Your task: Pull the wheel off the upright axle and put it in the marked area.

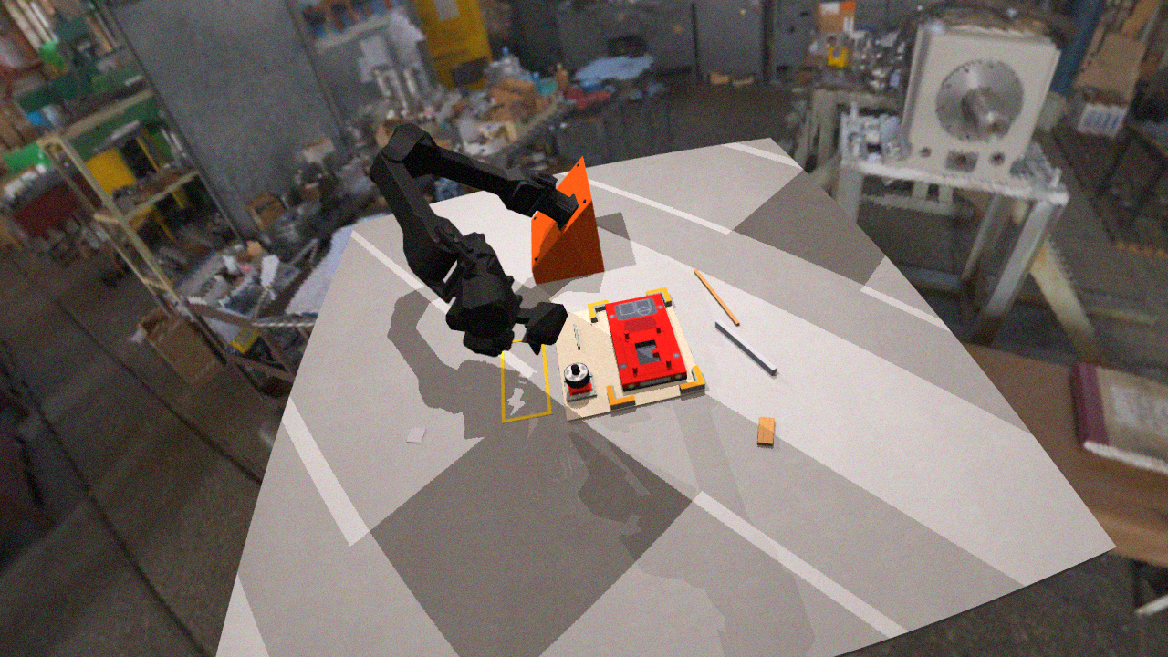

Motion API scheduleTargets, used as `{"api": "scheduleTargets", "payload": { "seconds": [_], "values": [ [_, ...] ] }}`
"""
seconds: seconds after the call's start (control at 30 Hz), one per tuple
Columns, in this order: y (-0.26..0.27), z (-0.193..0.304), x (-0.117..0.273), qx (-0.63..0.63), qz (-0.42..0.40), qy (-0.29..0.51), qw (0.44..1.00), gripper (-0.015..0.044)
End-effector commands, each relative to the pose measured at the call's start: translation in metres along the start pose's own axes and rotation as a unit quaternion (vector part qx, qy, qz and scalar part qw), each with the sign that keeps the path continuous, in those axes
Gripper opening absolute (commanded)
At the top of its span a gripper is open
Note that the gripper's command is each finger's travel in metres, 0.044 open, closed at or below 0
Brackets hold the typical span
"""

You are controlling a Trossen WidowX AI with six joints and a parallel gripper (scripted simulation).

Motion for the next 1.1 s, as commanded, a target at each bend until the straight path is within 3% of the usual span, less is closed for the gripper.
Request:
{"api": "scheduleTargets", "payload": {
  "seconds": [0.0, 0.1, 0.43, 0.77, 0.9, 1.0, 1.07],
  "values": [
    [0.049, 0.003, 0.013, 0.137, 0.012, -0.030, 0.990, 0.0300],
    [0.085, 0.010, 0.022, 0.231, 0.026, -0.049, 0.971, 0.0300],
    [0.093, 0.006, 0.022, 0.238, 0.026, -0.050, 0.970, 0.0300],
    [0.091, -0.002, -0.045, 0.238, 0.028, -0.051, 0.970, 0.0300],
    [0.090, -0.003, -0.050, 0.238, 0.028, -0.051, 0.970, 0.0300],
    [0.089, -0.005, -0.047, 0.233, 0.026, -0.048, 0.971, 0.0221],
    [0.089, -0.005, -0.047, 0.233, 0.026, -0.048, 0.971, 0.0208]
  ]
}}
Point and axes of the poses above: the point midway between the two fingers, 35 mm back from their tips, its own x axis back along the fingers, its own y axis across the jaws, z = x × y, the point moved 8 cm from there along x, back along the fingers, and after that the axes turned 10 degrees about x, right-handed, at the moved point
